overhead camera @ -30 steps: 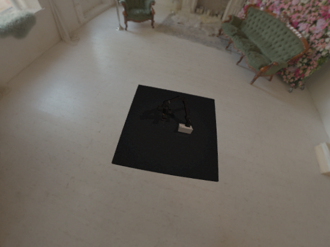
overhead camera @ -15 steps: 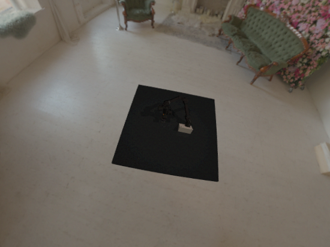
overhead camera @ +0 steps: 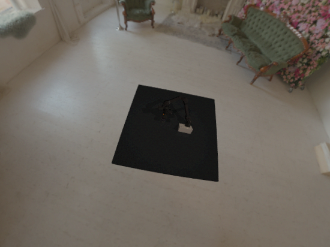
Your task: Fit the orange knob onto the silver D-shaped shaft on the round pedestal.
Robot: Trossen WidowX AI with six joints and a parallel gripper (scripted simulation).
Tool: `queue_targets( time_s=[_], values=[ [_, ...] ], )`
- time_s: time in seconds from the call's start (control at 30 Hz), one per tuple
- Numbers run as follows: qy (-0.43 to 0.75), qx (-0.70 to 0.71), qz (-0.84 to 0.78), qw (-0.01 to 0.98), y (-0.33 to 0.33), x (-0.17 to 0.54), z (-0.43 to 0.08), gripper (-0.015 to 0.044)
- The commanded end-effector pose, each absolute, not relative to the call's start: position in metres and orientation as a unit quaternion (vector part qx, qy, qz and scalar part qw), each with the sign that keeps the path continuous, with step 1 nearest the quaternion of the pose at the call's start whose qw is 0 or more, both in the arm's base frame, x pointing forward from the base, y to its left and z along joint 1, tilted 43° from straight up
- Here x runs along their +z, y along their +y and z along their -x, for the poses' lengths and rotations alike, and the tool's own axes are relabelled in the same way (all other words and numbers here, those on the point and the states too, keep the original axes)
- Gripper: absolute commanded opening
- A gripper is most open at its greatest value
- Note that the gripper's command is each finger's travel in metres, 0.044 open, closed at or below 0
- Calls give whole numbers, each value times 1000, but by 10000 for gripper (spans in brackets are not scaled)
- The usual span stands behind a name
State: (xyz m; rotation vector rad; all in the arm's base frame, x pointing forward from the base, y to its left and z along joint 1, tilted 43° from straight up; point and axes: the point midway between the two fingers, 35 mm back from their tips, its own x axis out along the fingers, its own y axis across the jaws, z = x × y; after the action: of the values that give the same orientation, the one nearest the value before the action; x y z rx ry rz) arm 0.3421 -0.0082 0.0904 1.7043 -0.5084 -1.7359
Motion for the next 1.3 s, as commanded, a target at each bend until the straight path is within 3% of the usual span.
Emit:
queue_targets(
  time_s=[0.0, 1.03, 1.27],
  values=[
    [-196, -660, -648, 324, -9, 91, -342, 0],
    [-203, -659, -653, 315, -18, 80, -344, 0],
    [-203, -659, -653, 315, -18, 80, -344, 184]
  ],
)
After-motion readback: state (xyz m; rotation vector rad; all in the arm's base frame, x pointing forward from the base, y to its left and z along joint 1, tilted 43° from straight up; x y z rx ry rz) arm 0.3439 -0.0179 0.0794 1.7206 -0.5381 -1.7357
